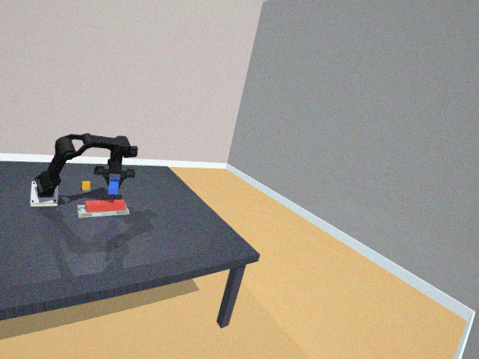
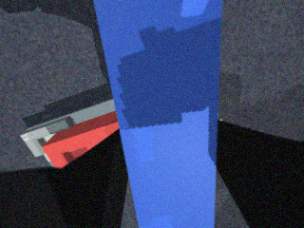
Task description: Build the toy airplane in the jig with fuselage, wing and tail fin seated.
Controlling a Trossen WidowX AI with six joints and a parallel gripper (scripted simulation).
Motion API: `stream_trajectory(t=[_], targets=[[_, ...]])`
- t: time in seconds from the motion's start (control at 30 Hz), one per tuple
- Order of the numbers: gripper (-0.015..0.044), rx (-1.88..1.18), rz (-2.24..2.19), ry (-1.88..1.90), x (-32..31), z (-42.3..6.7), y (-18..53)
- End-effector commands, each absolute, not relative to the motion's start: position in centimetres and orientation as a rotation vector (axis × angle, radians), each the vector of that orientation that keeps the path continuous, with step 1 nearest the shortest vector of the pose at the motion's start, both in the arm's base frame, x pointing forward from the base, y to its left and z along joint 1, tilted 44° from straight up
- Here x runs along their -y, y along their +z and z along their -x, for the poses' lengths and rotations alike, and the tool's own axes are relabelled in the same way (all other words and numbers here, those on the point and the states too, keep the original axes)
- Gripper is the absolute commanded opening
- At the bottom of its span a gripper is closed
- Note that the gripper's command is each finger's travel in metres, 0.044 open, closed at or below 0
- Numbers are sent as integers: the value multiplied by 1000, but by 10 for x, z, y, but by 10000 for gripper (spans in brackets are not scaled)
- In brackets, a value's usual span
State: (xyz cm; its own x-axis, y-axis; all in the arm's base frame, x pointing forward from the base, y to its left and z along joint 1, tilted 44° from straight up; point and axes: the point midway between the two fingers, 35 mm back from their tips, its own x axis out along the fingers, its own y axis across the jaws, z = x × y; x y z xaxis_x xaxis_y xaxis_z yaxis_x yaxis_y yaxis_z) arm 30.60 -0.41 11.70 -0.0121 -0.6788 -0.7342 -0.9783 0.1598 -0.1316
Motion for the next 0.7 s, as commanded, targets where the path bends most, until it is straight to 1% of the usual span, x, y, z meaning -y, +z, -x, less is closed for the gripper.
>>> stream_trajectory(t=[0.0, 0.3, 0.53, 0.57, 0.67], targets=[[0, -1750, 1643, 618, 14, -302, 124], [0, -1748, 1753, 758, 32, -292, 133], [184, -1748, 1753, 758, 32, -292, 133], [195, -1748, 1753, 758, 32, -292, 133], [195, -1748, 1753, 758, 32, -292, 133]])
